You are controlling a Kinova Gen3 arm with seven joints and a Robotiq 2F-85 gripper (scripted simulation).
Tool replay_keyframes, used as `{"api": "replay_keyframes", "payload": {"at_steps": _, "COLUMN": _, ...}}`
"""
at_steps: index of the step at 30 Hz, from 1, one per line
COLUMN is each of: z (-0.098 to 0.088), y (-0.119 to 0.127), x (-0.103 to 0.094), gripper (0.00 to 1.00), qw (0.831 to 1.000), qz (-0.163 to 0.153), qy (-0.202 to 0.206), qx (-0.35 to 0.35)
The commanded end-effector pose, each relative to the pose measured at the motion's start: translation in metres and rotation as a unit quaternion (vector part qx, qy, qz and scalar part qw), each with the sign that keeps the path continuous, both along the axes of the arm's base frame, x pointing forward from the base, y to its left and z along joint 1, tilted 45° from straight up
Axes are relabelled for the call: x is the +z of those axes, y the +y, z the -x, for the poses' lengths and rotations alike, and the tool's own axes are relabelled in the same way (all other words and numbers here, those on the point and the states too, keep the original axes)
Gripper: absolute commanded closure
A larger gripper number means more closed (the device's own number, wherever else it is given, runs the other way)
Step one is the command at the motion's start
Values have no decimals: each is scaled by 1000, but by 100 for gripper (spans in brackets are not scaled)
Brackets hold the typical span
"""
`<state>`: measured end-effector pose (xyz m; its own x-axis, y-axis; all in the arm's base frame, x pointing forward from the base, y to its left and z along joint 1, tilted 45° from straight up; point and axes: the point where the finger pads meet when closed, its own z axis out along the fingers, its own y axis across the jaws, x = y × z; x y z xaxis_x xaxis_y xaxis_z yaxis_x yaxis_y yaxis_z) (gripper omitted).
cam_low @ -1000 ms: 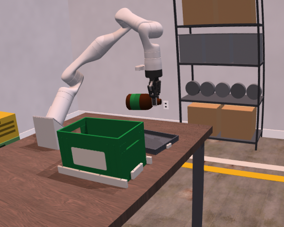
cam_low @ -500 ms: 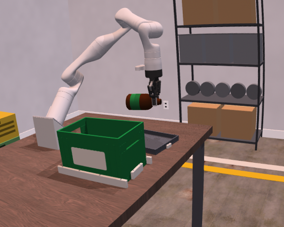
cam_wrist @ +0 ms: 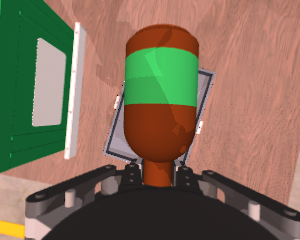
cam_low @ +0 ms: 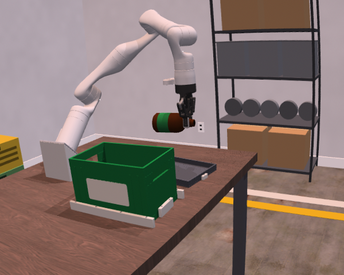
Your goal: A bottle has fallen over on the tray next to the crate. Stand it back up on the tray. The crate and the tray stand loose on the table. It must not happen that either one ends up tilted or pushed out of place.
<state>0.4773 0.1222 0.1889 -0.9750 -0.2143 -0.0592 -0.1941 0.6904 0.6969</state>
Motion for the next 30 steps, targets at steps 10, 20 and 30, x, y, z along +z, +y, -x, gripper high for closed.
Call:
{"api": "replay_keyframes", "payload": {"at_steps": 10, "z": 0, "y": 0, "x": 3, "gripper": 100, "qw": 997, "qz": 7, "qy": 53, "qx": -53}}
{"api": "replay_keyframes", "payload": {"at_steps": 20, "z": 0, "y": 0, "x": 3, "gripper": 100, "qw": 995, "qz": 10, "qy": 67, "qx": -69}}
{"api": "replay_keyframes", "payload": {"at_steps": 30, "z": 0, "y": 0, "x": 3, "gripper": 100, "qw": 995, "qz": 10, "qy": 67, "qx": -69}}
